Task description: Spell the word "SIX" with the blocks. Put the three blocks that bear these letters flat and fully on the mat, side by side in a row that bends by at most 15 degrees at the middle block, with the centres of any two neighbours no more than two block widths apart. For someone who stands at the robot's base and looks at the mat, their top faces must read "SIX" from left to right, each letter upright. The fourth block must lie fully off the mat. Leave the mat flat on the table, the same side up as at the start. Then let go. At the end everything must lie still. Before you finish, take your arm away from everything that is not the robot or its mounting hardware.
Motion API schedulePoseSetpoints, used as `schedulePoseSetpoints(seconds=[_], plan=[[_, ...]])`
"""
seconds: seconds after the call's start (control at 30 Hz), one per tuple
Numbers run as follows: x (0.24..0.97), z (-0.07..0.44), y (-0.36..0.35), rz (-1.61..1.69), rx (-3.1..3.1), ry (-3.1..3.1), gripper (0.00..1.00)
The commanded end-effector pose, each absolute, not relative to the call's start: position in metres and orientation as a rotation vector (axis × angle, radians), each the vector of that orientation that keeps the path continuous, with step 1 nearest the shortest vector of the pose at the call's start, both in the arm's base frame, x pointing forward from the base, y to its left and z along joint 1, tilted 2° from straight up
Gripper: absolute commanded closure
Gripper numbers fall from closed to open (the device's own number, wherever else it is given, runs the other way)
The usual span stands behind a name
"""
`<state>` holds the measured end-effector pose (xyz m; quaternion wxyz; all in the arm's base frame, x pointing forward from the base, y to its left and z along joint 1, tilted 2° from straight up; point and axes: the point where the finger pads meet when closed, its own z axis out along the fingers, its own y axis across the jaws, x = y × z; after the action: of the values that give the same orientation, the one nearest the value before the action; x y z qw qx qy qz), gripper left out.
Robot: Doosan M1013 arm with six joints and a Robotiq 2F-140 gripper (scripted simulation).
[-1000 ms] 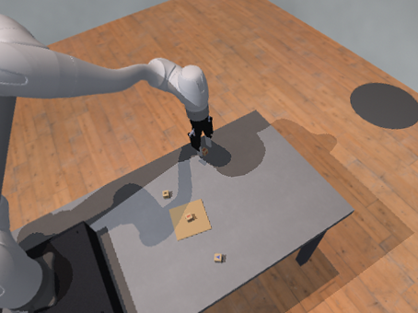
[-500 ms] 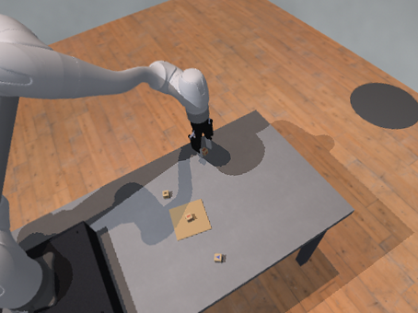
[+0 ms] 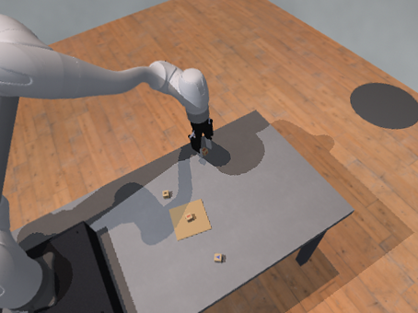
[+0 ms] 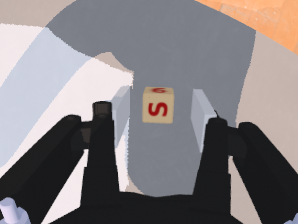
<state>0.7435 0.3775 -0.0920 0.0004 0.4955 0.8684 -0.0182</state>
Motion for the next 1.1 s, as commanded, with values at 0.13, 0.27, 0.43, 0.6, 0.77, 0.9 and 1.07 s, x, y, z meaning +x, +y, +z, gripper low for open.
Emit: schedulePoseSetpoints(seconds=[0.13,0.27,0.43,0.6,0.77,0.9,1.07], plan=[[0.7424,-0.0965,0.3801,-0.053,1.552,2.73,0.63],[0.7424,-0.0965,0.3801,-0.053,1.552,2.73,0.63],[0.7424,-0.0965,0.3801,-0.053,1.552,2.73,0.63],[0.7424,-0.0965,0.3801,-0.053,1.552,2.73,0.75],[0.7424,-0.0965,0.3801,-0.053,1.552,2.73,0.75],[0.7424,-0.0965,0.3801,-0.053,1.552,2.73,0.75],[0.7424,-0.0965,0.3801,-0.053,1.552,2.73,0.75]])
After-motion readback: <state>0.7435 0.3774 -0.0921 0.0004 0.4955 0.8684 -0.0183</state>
